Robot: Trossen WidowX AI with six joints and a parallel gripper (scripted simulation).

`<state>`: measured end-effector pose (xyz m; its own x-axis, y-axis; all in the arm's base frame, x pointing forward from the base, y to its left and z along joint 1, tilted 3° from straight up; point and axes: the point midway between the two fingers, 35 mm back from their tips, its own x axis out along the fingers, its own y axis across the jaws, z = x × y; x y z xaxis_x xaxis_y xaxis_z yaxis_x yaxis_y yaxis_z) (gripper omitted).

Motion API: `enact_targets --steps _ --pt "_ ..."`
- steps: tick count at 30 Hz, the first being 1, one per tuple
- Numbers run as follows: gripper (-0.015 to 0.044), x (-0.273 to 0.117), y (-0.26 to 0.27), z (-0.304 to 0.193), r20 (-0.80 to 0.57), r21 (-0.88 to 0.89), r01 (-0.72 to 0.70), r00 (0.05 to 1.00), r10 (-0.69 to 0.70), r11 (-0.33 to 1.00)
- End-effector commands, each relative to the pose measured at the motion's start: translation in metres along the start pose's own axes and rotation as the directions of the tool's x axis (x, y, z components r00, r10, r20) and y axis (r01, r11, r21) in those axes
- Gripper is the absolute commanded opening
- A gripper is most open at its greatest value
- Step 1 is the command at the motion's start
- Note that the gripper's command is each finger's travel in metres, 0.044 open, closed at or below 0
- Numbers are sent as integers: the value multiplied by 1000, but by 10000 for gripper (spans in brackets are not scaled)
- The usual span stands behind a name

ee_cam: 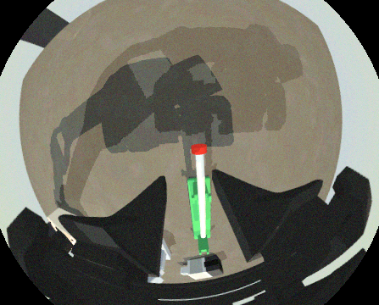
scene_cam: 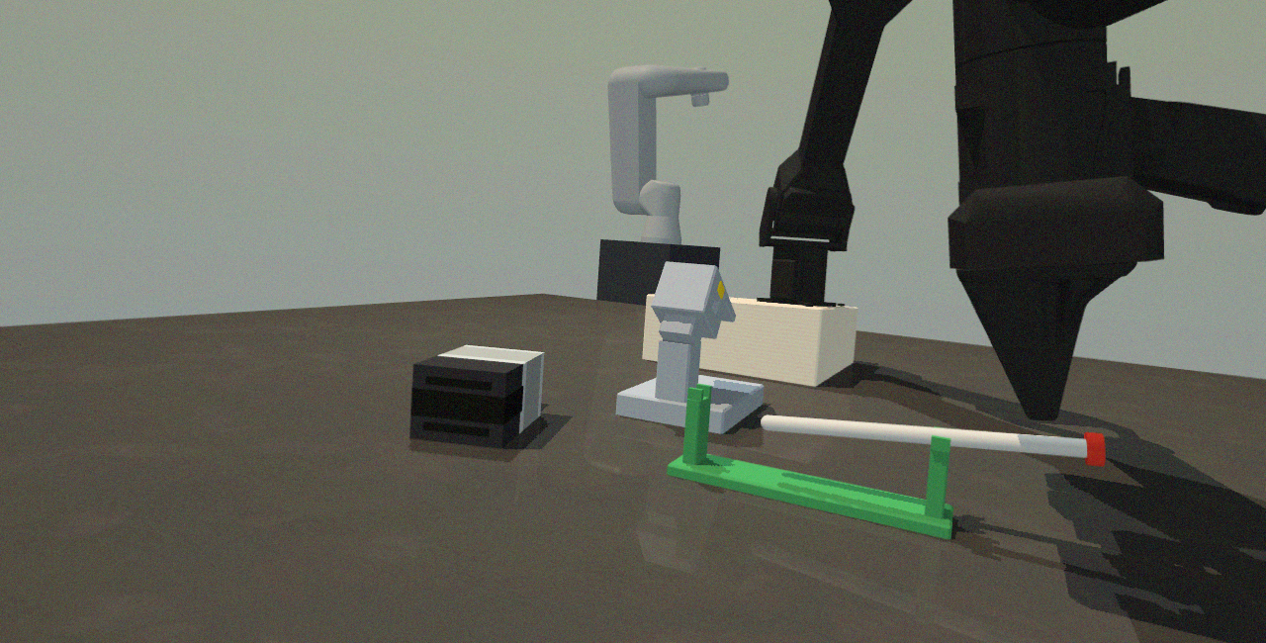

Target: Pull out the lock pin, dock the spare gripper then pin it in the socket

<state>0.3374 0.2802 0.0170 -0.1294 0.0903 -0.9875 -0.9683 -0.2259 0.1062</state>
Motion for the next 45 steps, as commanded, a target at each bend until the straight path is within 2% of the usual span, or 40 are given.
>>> enact_targets --steps 1,13,18,20,24,31,39,45 --pt "200 -10 1 1 1 0 1 1000 -1 1000" --pt "200 -31 5 3 -5 2 -12 1000 12 1000" --pt "331 -23 5 2 -6 2 -14 1000 14 1000" --pt "279 -33 3 -5 -8 1 0 1000 0 1000" --pt "180 -84 -1 -44 -26 -6 76 997 -76 997" --pt "180 -91 -1 -51 -31 -7 89 996 -89 996" --pt "180 -26 -5 -59 -31 -7 89 996 -89 996" --pt "180 -21 -5 -60 -31 -7 89 996 -89 996"
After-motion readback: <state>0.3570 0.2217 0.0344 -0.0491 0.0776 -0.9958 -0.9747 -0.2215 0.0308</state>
